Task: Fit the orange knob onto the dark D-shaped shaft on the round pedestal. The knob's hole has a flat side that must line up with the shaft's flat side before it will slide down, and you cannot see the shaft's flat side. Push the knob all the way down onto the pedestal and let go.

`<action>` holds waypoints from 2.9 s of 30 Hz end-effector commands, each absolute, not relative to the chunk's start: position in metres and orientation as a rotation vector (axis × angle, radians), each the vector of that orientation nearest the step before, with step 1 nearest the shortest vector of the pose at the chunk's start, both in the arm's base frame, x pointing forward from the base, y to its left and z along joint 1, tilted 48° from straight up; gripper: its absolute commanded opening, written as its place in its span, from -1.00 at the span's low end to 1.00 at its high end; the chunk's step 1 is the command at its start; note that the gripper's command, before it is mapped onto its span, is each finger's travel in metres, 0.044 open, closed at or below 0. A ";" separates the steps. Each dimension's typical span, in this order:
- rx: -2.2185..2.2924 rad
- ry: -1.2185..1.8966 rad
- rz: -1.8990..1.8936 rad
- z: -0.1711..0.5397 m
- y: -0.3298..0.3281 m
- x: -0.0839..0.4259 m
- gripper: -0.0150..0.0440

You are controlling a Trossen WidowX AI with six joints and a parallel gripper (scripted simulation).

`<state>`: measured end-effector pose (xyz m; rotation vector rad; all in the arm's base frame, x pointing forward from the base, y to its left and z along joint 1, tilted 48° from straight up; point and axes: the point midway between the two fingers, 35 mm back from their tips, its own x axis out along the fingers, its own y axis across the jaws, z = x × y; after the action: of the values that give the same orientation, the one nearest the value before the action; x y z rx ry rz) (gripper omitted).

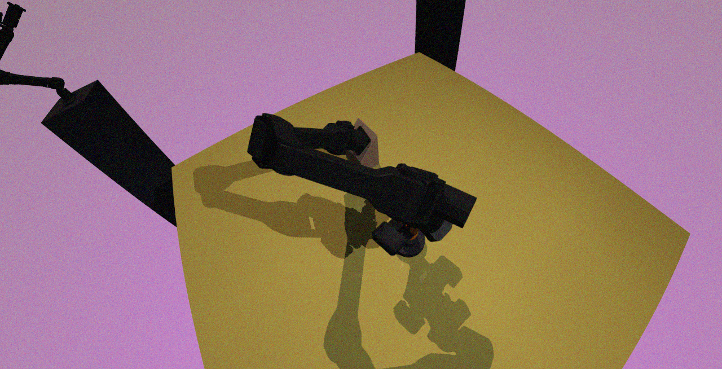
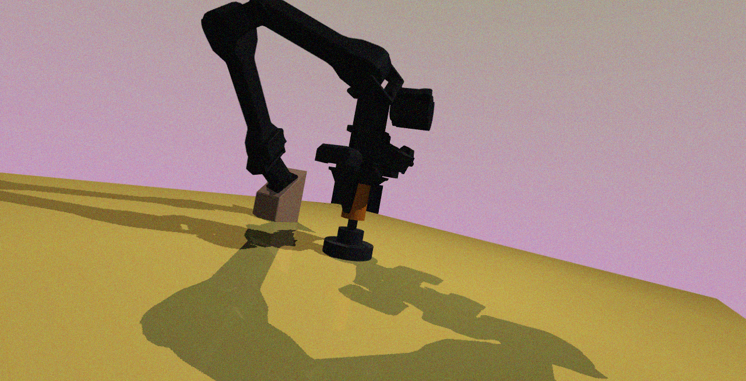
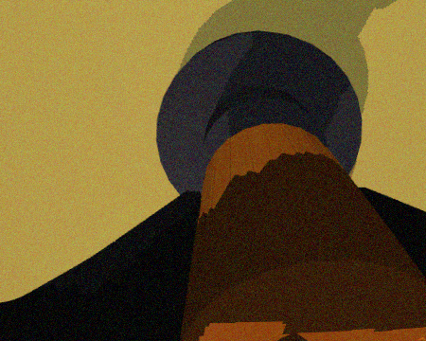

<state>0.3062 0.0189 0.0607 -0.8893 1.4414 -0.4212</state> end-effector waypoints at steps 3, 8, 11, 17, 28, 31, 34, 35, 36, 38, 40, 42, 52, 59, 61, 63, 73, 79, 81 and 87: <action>-0.909 1.445 -0.403 0.063 0.022 0.307 -0.49; -0.930 1.453 -0.386 0.061 0.022 0.309 -0.49; -0.930 1.453 -0.386 0.060 0.020 0.309 -0.49; -0.930 1.453 -0.386 0.059 0.019 0.308 -0.49; -0.966 1.467 -0.354 0.062 0.022 0.305 -0.49; -0.972 1.469 -0.349 0.060 0.020 0.305 -0.49; -0.972 1.469 -0.349 0.059 0.019 0.306 -0.49; -0.972 1.469 -0.349 0.059 0.019 0.306 -0.49; -0.972 1.469 -0.349 0.059 0.019 0.306 -0.49; -0.972 1.469 -0.349 0.059 0.019 0.306 -0.49; -0.972 1.469 -0.349 0.059 0.019 0.306 -0.49; -0.972 1.469 -0.349 0.059 0.019 0.306 -0.49; -1.040 1.494 -0.288 0.063 0.022 0.308 -0.49; -1.138 1.527 -0.197 0.061 0.021 0.308 -0.49; -1.138 1.527 -0.197 0.061 0.020 0.308 -0.49; -1.138 1.527 -0.197 0.061 0.020 0.307 -0.49; -1.138 1.527 -0.197 0.060 0.018 0.307 -0.49; -1.138 1.527 -0.197 0.062 0.021 0.307 -0.49; -1.145 1.530 -0.191 0.063 0.022 0.307 -0.49; -1.294 1.573 -0.046 0.062 0.022 0.309 -0.49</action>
<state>0.3070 0.0206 0.0619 -1.2321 1.5588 -0.1101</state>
